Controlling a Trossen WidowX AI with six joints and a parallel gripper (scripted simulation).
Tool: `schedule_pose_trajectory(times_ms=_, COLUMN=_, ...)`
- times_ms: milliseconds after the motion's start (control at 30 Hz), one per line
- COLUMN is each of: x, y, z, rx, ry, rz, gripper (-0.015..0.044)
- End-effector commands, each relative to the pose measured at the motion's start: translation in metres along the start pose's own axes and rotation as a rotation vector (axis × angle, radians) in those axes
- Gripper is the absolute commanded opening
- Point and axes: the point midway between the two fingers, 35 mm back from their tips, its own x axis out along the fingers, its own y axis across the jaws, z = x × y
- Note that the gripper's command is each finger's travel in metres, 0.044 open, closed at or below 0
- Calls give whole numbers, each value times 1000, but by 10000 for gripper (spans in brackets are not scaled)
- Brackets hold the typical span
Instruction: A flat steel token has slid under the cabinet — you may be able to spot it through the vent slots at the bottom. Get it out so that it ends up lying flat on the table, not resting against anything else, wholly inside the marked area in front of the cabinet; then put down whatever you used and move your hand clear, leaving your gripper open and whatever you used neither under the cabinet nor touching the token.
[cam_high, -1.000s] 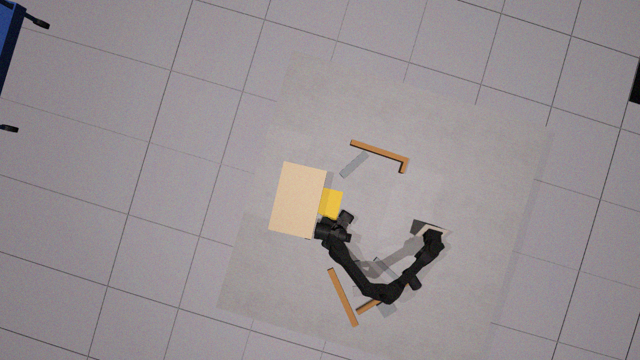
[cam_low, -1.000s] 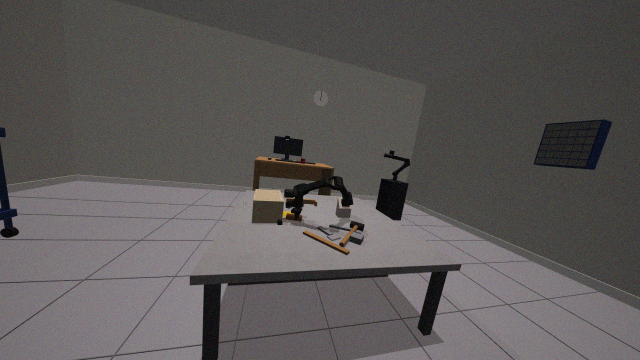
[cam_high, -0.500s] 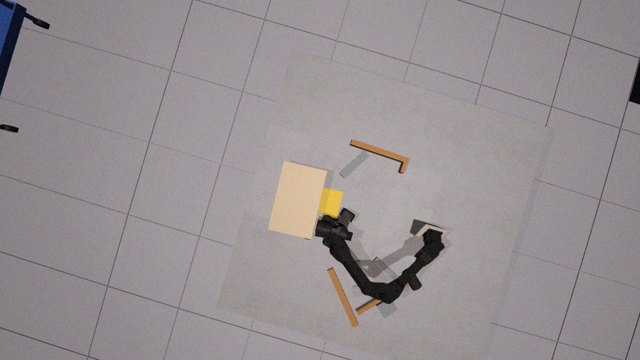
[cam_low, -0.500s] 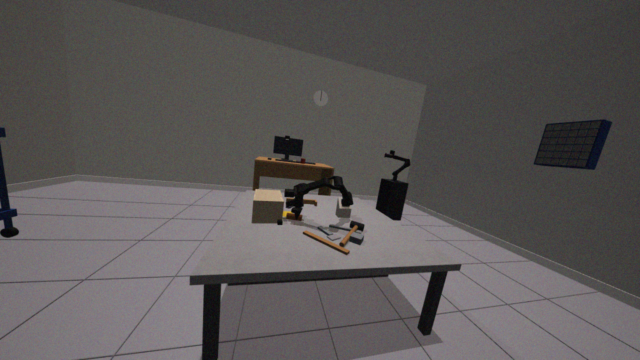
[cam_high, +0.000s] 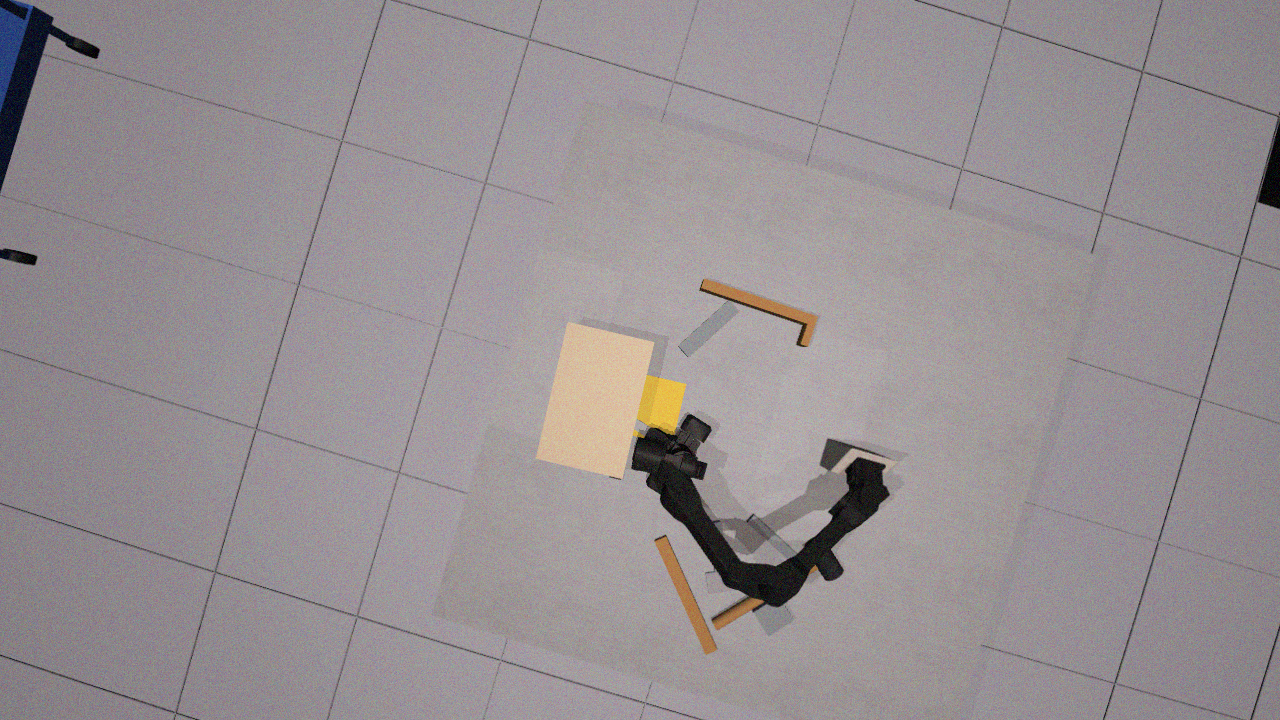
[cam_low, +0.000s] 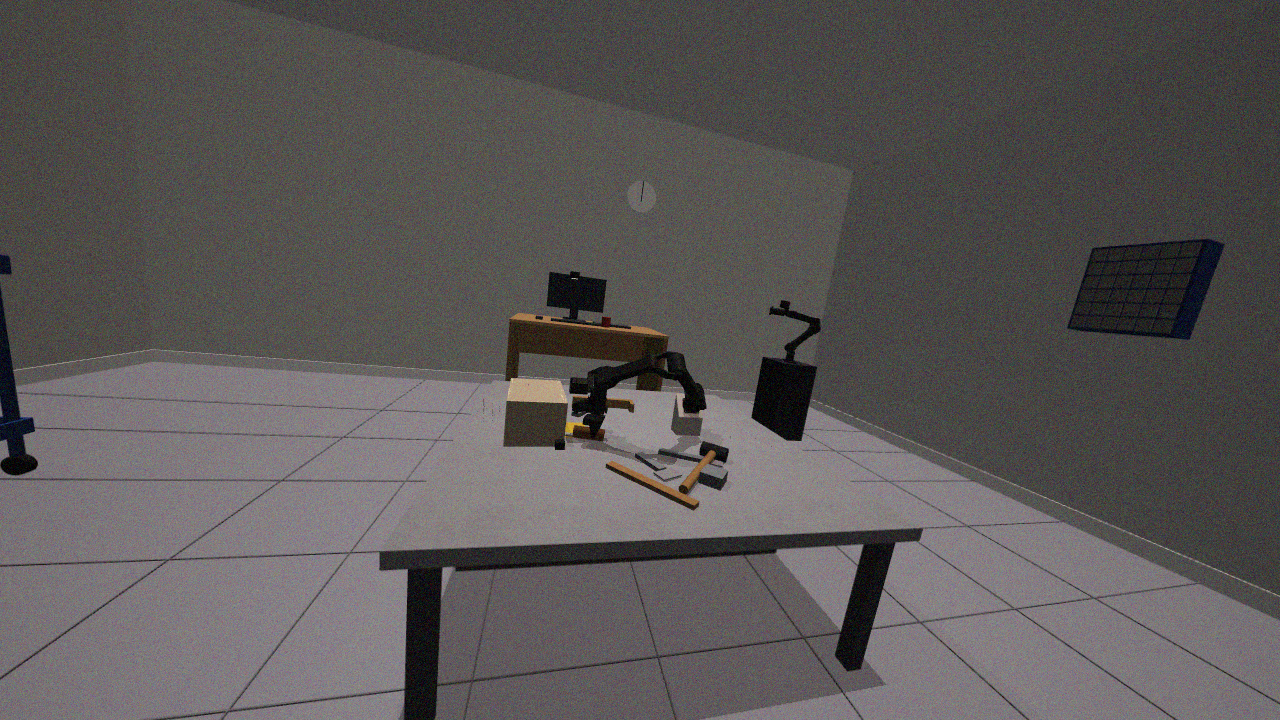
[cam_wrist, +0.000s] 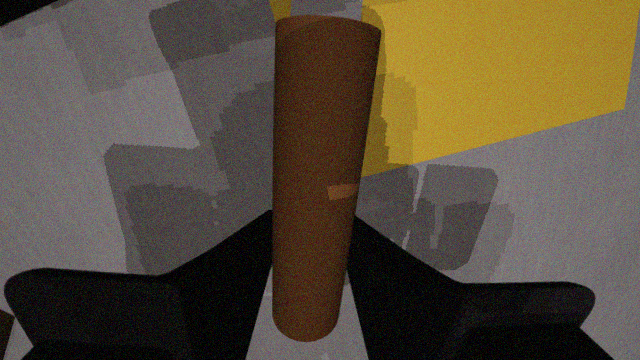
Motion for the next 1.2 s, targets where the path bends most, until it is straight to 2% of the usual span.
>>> schedule_pose_trajectory(times_ms=0, x=1, y=-6, z=0, rx=3, ry=-2, rz=-9, gripper=0)
schedule_pose_trajectory(times_ms=1167, x=1, y=-3, z=-33, rx=4, ry=-1, rz=-9, gripper=0)
